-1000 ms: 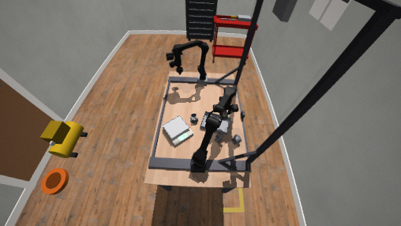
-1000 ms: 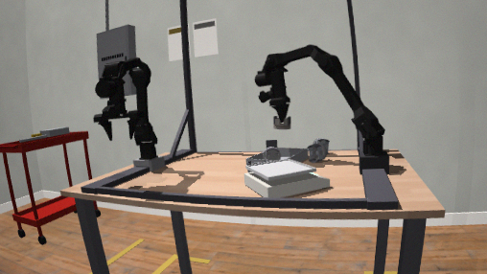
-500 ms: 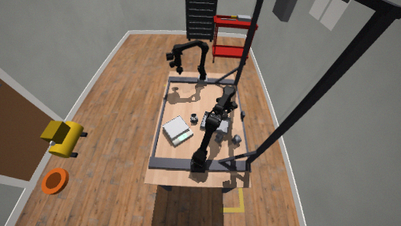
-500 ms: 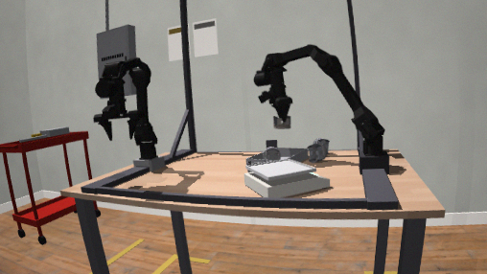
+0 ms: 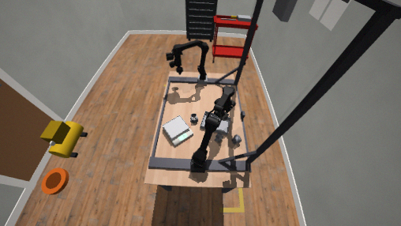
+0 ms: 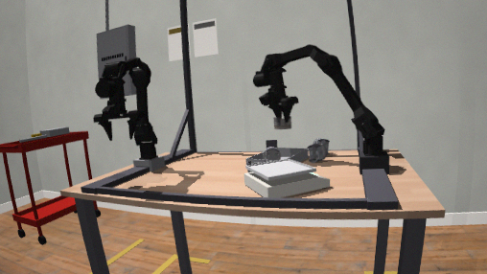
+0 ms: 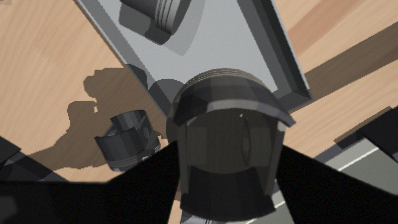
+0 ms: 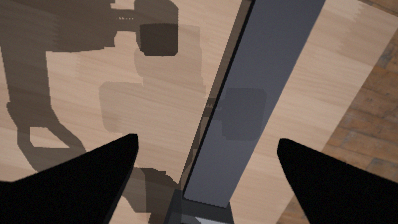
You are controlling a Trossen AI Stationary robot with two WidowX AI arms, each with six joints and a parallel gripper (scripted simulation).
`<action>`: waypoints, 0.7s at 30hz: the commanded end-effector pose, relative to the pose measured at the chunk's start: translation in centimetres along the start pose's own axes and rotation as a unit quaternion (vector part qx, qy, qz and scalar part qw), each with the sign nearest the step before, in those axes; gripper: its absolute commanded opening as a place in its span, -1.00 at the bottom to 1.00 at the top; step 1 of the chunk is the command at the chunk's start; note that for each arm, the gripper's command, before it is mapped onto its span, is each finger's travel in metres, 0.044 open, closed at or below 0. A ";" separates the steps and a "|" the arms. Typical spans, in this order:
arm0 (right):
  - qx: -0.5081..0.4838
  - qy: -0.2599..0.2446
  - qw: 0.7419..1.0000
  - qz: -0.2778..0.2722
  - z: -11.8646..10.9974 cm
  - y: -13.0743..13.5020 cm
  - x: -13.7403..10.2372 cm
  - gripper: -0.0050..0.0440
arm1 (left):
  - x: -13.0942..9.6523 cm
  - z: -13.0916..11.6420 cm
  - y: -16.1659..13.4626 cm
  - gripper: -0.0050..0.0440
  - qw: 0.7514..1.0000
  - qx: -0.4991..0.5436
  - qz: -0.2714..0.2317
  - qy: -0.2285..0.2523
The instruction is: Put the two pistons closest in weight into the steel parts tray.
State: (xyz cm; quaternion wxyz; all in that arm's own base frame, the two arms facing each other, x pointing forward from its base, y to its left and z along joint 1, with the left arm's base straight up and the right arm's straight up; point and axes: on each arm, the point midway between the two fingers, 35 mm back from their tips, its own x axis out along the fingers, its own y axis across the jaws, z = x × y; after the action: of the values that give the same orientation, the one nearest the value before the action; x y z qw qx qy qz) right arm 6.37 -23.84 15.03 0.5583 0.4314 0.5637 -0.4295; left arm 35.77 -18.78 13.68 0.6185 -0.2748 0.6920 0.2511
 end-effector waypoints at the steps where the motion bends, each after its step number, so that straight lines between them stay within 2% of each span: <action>1: 0.001 -0.016 1.000 0.001 0.5 0.0 -0.8 0.84 | -2.2 -0.1 0.0 -0.15 0.998 -0.053 -0.036 -0.005; 8: 0.001 -0.016 1.000 0.001 0.5 0.0 -0.8 0.84 | -2.2 -0.1 0.0 -0.15 0.988 -0.145 -0.042 0.004; 14: 0.001 -0.016 1.000 0.001 0.5 0.0 -0.8 0.84 | -2.5 -0.2 -0.2 -0.15 0.987 -0.154 -0.051 0.003; 21: 0.001 -0.016 1.000 0.001 0.5 0.0 -0.8 0.84 | -1.2 -0.2 -0.1 -0.15 0.987 -0.153 -0.047 0.004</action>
State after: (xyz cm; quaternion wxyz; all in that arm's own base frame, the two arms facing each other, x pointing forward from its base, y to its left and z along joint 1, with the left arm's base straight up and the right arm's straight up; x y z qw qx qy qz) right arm 6.37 -23.84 15.03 0.5583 0.4314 0.5637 -0.4295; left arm 35.87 -18.73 13.02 0.5659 -0.3793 0.6460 0.3442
